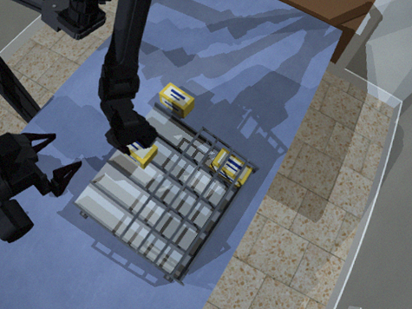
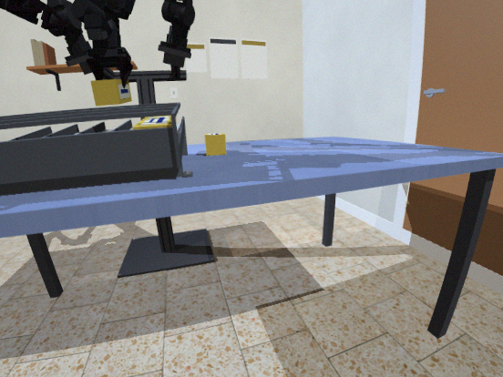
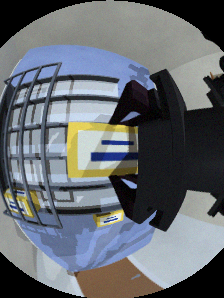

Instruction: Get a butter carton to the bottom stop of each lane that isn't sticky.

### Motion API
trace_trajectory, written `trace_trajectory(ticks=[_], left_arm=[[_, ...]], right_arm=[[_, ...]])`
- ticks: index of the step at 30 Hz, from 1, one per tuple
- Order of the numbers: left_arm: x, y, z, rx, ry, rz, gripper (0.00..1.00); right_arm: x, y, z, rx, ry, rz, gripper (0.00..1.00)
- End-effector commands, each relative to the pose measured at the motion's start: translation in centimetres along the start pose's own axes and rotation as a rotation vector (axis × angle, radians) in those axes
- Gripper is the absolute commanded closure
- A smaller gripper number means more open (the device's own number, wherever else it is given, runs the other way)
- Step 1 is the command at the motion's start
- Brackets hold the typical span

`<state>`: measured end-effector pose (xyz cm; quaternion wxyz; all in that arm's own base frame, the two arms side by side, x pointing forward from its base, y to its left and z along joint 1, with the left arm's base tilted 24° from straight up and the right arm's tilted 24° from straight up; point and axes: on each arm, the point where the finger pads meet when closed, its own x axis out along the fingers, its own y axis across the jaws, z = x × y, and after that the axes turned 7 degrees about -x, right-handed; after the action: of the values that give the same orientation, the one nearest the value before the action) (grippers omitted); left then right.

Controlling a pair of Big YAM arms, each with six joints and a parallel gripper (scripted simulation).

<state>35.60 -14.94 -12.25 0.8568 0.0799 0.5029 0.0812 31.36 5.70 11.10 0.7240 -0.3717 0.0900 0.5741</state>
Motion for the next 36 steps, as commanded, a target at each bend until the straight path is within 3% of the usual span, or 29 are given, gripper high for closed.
trace_trajectory(ticks=[1,9,17,28,31,36], left_arm=[[-1.4,-4.0,1.1,-0.049,-0.008,-0.001,0.41],[2.9,-3.5,0.7,-0.042,-0.010,0.005,0.41],[2.7,-4.1,1.0,-0.051,-0.023,-0.011,0.41],[7.8,-1.6,-3.1,-0.037,0.006,0.011,0.41],[8.1,-1.7,-3.0,-0.039,0.004,0.009,0.41],[6.5,-4.3,0.3,-0.032,-0.016,-0.003,0.41]], right_arm=[[-0.8,-1.7,0.2,-0.027,0.004,-0.021,0.00],[-0.8,-1.7,0.2,-0.027,0.004,-0.021,0.00],[-0.8,-1.7,0.2,-0.027,0.004,-0.021,0.00],[-0.8,-1.7,0.2,-0.027,0.004,-0.021,0.00],[-0.8,-1.7,0.2,-0.027,0.004,-0.021,0.00],[-0.8,-1.7,0.2,-0.027,0.004,-0.021,0.00]])
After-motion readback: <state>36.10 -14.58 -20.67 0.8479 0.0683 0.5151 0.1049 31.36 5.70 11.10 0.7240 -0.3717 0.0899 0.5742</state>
